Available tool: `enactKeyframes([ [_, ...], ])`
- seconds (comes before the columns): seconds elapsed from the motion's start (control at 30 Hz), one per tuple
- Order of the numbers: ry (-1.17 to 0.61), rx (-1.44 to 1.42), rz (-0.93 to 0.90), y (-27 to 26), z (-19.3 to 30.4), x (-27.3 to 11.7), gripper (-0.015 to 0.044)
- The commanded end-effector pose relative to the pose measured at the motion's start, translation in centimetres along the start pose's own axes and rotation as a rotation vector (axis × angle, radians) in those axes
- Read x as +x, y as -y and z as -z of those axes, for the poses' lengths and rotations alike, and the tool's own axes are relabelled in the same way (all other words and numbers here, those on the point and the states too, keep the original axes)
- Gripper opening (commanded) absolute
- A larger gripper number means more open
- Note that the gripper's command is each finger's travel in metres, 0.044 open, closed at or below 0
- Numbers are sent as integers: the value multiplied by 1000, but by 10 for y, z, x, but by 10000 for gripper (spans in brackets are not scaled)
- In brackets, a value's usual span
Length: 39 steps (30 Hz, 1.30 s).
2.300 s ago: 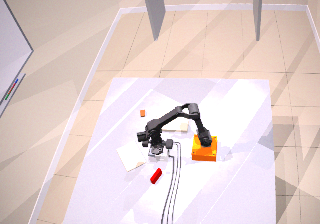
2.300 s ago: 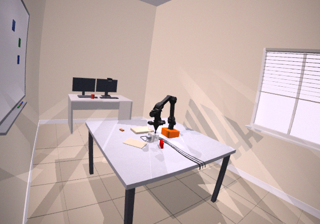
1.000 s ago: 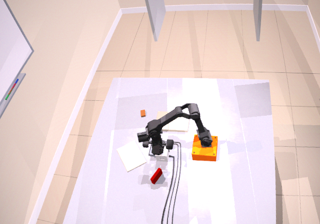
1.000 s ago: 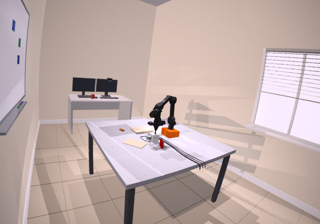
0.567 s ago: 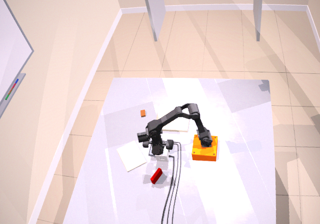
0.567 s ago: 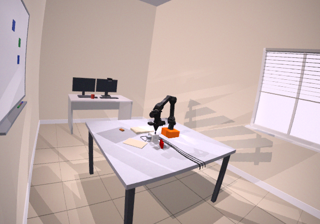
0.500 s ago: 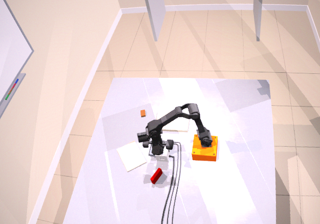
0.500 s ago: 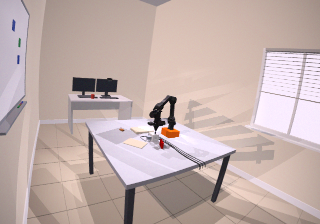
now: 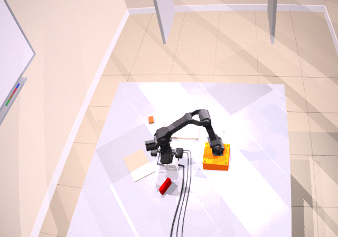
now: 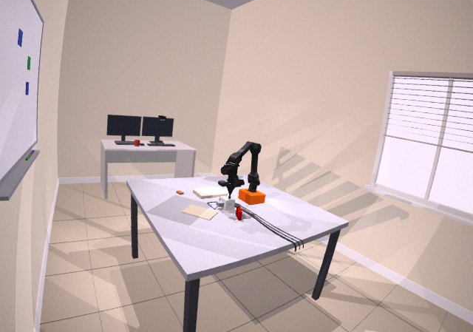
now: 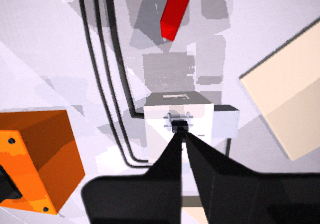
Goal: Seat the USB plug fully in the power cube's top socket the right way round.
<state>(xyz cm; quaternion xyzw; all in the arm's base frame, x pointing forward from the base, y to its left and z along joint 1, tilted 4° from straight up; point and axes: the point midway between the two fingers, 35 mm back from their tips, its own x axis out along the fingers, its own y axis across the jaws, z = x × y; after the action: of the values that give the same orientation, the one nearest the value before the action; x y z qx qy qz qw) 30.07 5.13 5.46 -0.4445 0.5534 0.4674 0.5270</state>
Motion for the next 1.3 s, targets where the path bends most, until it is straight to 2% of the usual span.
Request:
enactKeyframes([
  [0.0,0,-6,-1,0,0,1,0],
  [1.27,0,-6,-1,0,0,6,0],
])
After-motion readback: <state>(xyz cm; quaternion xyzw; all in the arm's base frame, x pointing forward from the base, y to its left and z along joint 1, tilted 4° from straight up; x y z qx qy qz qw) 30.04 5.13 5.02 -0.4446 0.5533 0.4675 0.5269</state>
